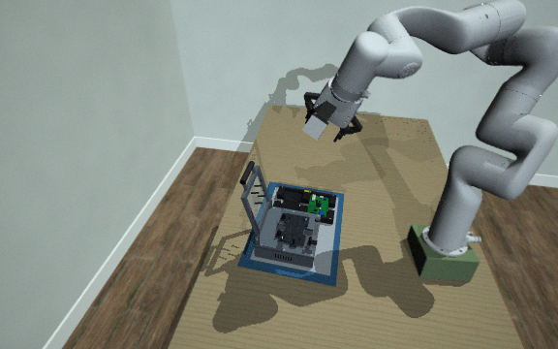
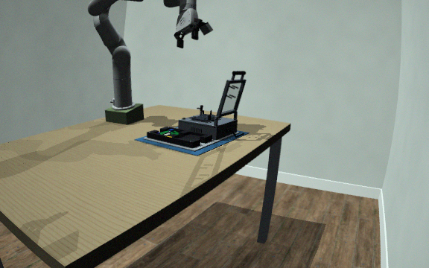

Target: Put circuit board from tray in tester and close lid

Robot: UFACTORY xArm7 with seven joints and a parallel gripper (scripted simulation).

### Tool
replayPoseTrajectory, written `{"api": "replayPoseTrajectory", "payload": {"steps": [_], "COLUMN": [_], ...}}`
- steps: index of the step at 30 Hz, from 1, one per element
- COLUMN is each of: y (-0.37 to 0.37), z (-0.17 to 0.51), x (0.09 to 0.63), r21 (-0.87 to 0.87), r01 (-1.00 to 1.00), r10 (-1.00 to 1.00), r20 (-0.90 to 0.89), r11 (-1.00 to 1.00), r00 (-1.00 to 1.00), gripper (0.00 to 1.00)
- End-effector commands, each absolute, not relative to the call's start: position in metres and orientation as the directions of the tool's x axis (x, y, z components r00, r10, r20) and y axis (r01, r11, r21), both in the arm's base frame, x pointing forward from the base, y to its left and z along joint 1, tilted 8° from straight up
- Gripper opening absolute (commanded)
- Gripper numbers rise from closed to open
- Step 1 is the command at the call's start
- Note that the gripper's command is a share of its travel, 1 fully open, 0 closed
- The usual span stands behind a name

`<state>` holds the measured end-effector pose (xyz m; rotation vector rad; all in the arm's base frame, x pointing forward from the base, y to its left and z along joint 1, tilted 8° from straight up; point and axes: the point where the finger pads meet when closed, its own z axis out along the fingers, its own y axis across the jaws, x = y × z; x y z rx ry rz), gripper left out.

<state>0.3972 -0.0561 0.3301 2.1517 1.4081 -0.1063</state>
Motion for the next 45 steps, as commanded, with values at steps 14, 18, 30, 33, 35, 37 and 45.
{"api": "replayPoseTrajectory", "payload": {"steps": [14, 18, 30, 33, 35, 37, 45], "y": [-0.091, -0.091, -0.099, -0.107, -0.107, -0.107, -0.107], "z": [0.314, 0.314, 0.308, 0.302, 0.302, 0.302, 0.302], "x": [0.39, 0.39, 0.387, 0.384, 0.384, 0.384, 0.384], "r21": [0.264, 0.264, 0.224, 0.188, 0.188, 0.188, 0.188], "r01": [0.924, 0.924, 0.937, 0.948, 0.948, 0.948, 0.948], "r10": [0.878, 0.878, 0.895, 0.911, 0.911, 0.911, 0.911], "r20": [-0.321, -0.321, -0.303, -0.283, -0.283, -0.283, -0.283], "r11": [-0.277, -0.277, -0.267, -0.256, -0.256, -0.256, -0.256], "r00": [0.355, 0.355, 0.327, 0.301, 0.301, 0.301, 0.301], "gripper": [1.0, 1.0, 1.0, 1.0, 1.0, 1.0, 1.0]}}
